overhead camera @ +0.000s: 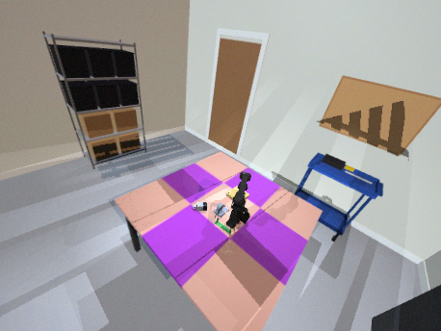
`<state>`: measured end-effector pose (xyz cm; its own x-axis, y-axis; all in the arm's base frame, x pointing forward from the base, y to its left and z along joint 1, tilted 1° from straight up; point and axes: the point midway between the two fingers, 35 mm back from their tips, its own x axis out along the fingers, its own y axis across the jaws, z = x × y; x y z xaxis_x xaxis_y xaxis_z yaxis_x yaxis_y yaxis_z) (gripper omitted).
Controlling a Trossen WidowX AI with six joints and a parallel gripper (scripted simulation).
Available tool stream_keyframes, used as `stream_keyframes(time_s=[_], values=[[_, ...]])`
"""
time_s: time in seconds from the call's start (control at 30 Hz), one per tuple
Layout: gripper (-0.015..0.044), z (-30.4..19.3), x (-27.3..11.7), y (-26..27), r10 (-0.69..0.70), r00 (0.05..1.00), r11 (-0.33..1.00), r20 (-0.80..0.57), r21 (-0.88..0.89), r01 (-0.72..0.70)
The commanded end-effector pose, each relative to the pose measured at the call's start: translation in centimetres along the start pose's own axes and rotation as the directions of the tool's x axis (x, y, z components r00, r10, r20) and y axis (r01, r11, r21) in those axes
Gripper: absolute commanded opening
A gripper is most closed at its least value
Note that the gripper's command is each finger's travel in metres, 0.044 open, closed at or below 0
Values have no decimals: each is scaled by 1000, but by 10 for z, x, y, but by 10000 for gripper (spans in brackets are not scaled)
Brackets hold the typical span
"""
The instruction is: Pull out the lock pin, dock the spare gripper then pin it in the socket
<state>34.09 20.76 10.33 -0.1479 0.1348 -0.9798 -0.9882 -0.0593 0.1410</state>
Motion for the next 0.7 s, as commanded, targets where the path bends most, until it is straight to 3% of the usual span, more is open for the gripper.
stream_keyframes(time_s=[0.0, 0.67], values=[[0, 5, -5, -8, -11, 1000, 1000, 2, -10, 11], [0, 18, -2, -33, -6, 1000, 1000, -1, -29, 6]])
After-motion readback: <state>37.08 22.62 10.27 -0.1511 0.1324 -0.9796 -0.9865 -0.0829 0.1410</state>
